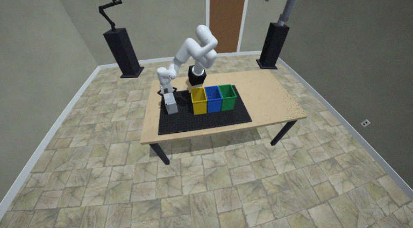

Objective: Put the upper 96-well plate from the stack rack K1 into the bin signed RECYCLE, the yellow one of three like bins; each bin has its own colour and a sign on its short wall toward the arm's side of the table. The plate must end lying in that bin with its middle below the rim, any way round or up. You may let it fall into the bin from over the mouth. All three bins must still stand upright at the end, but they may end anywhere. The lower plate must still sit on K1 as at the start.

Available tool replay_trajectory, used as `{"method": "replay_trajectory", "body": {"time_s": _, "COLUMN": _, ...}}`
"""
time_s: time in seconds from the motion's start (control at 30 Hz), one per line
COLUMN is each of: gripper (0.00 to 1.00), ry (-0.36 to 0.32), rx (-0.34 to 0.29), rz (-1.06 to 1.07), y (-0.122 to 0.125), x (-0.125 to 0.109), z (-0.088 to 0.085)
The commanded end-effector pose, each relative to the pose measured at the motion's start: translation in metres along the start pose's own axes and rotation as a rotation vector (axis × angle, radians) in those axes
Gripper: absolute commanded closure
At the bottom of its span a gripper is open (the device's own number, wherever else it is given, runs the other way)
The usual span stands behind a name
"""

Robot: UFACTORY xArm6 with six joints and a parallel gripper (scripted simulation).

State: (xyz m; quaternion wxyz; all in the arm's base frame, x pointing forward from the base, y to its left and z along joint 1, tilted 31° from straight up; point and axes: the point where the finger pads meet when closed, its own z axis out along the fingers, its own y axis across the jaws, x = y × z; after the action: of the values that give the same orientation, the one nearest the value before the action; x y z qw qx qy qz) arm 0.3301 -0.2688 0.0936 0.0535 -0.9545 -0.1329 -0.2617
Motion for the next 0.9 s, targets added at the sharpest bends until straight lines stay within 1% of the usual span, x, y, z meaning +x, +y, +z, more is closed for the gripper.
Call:
{"method": "replay_trajectory", "body": {"time_s": 0.0, "gripper": 1.00, "ry": 0.001, "rx": -0.003, "rz": -0.001, "y": 0.001, "x": 0.001, "z": -0.008}}
{"method": "replay_trajectory", "body": {"time_s": 0.2, "gripper": 1.00, "ry": 0.001, "rx": -0.003, "rz": -0.001, "y": 0.001, "x": 0.001, "z": -0.018}}
{"method": "replay_trajectory", "body": {"time_s": 0.27, "gripper": 1.00, "ry": 0.001, "rx": -0.003, "rz": -0.001, "y": 0.001, "x": 0.001, "z": -0.018}}
{"method": "replay_trajectory", "body": {"time_s": 0.77, "gripper": 1.00, "ry": 0.001, "rx": -0.003, "rz": -0.001, "y": 0.001, "x": 0.001, "z": -0.043}}
{"method": "replay_trajectory", "body": {"time_s": 0.87, "gripper": 1.00, "ry": 0.001, "rx": -0.003, "rz": -0.001, "y": 0.001, "x": 0.001, "z": -0.045}}
